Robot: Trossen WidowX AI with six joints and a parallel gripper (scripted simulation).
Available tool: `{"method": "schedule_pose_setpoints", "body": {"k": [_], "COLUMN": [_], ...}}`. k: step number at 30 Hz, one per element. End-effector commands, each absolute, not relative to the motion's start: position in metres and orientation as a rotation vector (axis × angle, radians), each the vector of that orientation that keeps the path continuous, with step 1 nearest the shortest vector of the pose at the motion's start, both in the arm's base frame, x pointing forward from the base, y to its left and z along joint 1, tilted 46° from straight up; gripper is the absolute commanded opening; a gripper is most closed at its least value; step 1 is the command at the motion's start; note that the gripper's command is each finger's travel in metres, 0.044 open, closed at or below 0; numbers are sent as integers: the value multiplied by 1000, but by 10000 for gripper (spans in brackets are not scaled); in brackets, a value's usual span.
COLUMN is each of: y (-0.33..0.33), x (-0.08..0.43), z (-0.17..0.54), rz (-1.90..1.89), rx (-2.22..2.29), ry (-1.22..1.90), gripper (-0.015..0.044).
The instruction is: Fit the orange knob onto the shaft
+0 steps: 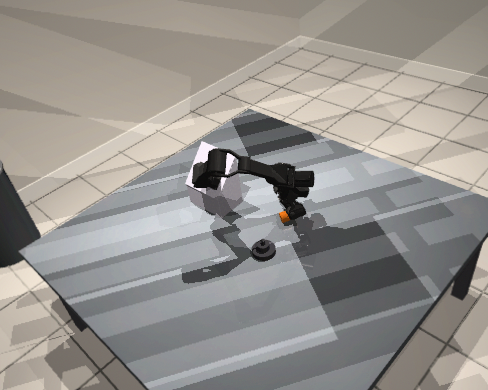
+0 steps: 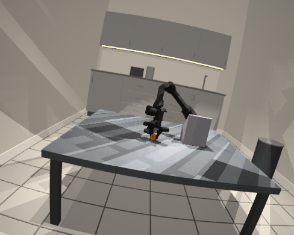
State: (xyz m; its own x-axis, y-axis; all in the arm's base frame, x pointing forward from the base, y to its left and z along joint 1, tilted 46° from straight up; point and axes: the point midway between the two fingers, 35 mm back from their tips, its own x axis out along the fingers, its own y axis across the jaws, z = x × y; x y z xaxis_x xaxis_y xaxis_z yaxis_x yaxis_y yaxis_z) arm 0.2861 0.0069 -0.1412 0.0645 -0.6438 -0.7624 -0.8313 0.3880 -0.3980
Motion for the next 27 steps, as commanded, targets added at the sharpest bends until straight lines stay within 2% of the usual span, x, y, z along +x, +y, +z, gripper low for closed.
{"method": "schedule_pose_setpoints", "body": {"k": [1, 27], "y": [6, -1], "x": [283, 269], "z": [-137, -117], "rz": [287, 514], "rx": [-1301, -1161], "ry": [1590, 1259], "gripper": [179, 179]}}
